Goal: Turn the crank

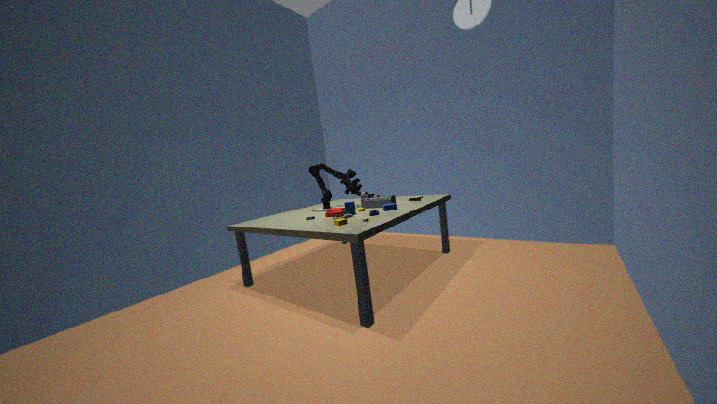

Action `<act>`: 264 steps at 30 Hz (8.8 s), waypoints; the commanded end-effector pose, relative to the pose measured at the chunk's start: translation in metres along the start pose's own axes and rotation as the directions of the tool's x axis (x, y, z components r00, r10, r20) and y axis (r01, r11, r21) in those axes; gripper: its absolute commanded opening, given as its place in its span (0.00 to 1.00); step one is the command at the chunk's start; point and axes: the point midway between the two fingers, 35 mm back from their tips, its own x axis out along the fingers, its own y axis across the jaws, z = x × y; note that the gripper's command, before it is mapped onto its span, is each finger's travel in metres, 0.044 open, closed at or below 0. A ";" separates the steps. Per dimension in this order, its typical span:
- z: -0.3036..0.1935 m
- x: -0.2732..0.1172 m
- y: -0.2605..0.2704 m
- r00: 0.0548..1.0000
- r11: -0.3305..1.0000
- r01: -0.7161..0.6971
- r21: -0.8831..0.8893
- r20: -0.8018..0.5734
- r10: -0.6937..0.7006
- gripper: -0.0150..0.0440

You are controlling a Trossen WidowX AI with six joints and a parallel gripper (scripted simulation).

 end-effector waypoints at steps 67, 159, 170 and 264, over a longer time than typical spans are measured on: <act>0.000 0.000 -0.002 1.000 1.000 0.008 -0.001 0.004 -0.008 0.25; 0.168 0.018 -0.023 0.994 0.989 -0.110 -0.094 -0.012 0.109 1.00; 0.140 0.054 -0.025 0.994 0.989 -0.114 -0.097 -0.012 0.113 1.00; 0.130 0.063 -0.025 0.994 0.989 -0.111 -0.095 -0.010 0.111 0.33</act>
